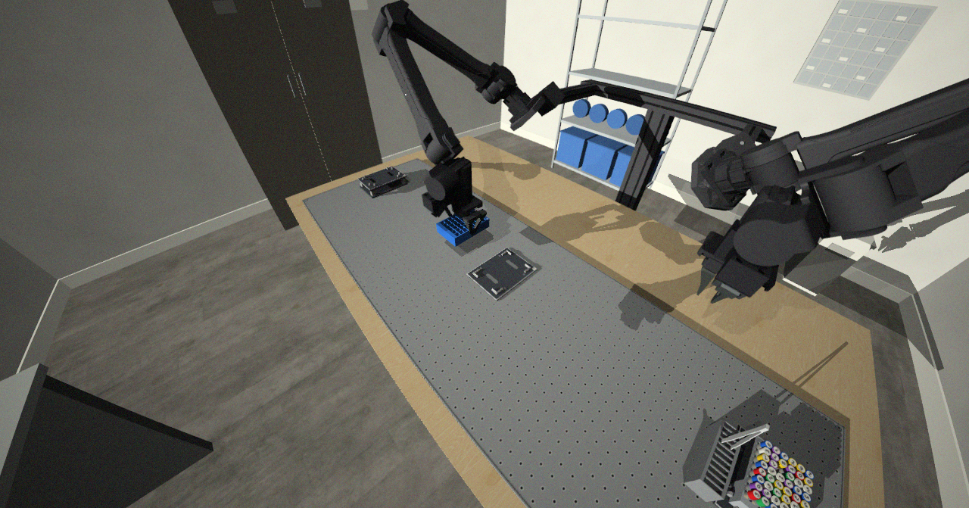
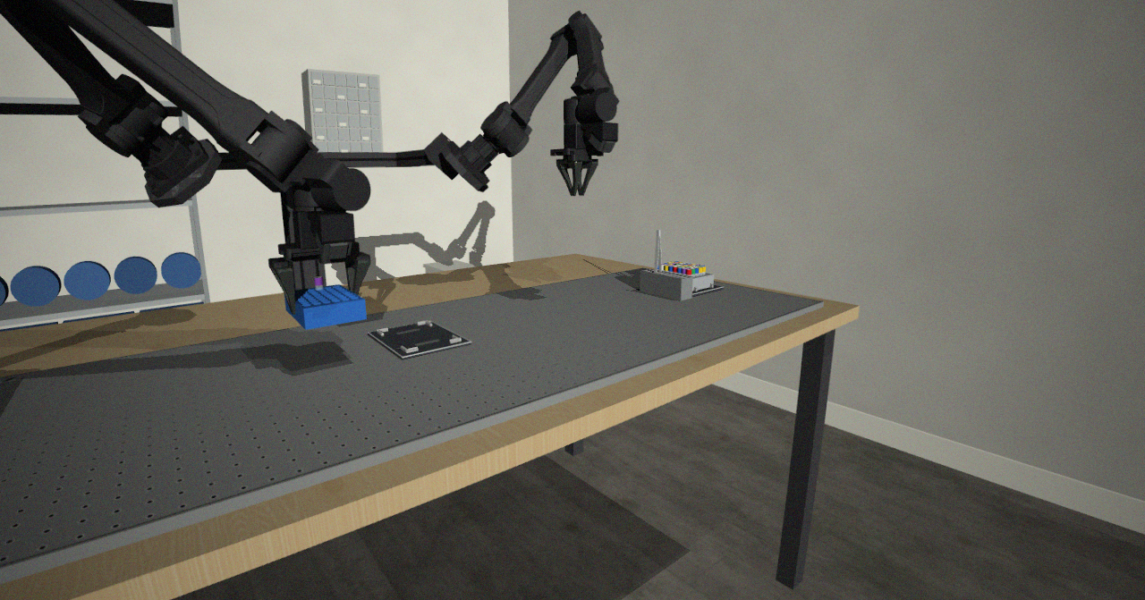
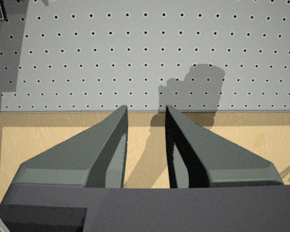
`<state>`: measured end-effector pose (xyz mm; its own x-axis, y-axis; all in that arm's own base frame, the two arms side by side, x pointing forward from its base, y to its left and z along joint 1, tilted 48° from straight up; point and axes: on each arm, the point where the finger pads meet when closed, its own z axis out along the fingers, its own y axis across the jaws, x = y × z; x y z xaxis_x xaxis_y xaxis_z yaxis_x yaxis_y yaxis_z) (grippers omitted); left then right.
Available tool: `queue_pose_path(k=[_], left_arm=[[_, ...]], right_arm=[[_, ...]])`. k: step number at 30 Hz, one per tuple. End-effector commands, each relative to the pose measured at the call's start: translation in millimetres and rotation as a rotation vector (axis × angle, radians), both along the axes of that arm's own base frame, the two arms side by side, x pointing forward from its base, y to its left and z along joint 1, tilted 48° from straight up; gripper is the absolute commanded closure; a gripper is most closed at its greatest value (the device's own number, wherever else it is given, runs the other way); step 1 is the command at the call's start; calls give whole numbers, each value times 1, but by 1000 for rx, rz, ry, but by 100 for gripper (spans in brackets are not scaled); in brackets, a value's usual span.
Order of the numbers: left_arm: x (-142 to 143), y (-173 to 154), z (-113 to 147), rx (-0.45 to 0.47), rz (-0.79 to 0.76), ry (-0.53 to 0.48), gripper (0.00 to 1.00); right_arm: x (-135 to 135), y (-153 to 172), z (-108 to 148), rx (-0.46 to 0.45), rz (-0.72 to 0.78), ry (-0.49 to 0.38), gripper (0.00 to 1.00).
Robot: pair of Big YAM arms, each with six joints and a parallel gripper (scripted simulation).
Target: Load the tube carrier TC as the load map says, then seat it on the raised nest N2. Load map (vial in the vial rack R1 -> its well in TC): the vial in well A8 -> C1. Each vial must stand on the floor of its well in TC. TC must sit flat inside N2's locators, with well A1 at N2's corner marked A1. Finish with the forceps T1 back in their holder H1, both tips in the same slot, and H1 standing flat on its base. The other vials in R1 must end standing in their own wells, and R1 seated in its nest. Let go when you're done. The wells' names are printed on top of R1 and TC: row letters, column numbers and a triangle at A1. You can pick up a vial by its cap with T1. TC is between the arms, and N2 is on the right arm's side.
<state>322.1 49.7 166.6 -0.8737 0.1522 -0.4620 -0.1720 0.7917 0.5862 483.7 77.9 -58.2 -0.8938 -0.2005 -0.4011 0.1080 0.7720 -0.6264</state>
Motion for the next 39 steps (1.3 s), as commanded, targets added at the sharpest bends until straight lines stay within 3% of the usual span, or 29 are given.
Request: queue_pose_path(k=[1, 6, 11, 17, 18, 23, 28, 32, 34, 35, 39], left_arm=[[4, 0, 7, -5, 7, -18, 76], [4, 0, 7, -5, 7, -18, 76], [4, 0, 7, -5, 7, -18, 76], [4, 0, 7, -5, 7, -18, 76], [4, 0, 7, -5, 7, -18, 76], [4, 0, 7, -5, 7, -18, 76], [4, 0, 7, -5, 7, -18, 76], [4, 0, 7, -5, 7, -18, 76], [4, 0, 7, -5, 7, -18, 76], [4, 0, 7, -5, 7, -18, 76], [4, 0, 7, -5, 7, -18, 76]], right_arm=[[9, 20, 17, 16, 48, -37, 100], [6, -8, 19, 11, 9, -27, 100], [4, 2, 25, 12, 42, -28, 100], [5, -19, 29, 10, 9, -27, 100], [7, 0, 33, 15, 47, -37, 100], [4, -27, 35, 10, 9, -27, 100], [3, -18, 41, 12, 40, -30, 100], [2, -39, 45, 9, 9, -27, 100], [2, -39, 45, 9, 9, -27, 100], [6, -20, 49, 13, 47, -39, 100], [2, -45, 50, 8, 9, -27, 100]])
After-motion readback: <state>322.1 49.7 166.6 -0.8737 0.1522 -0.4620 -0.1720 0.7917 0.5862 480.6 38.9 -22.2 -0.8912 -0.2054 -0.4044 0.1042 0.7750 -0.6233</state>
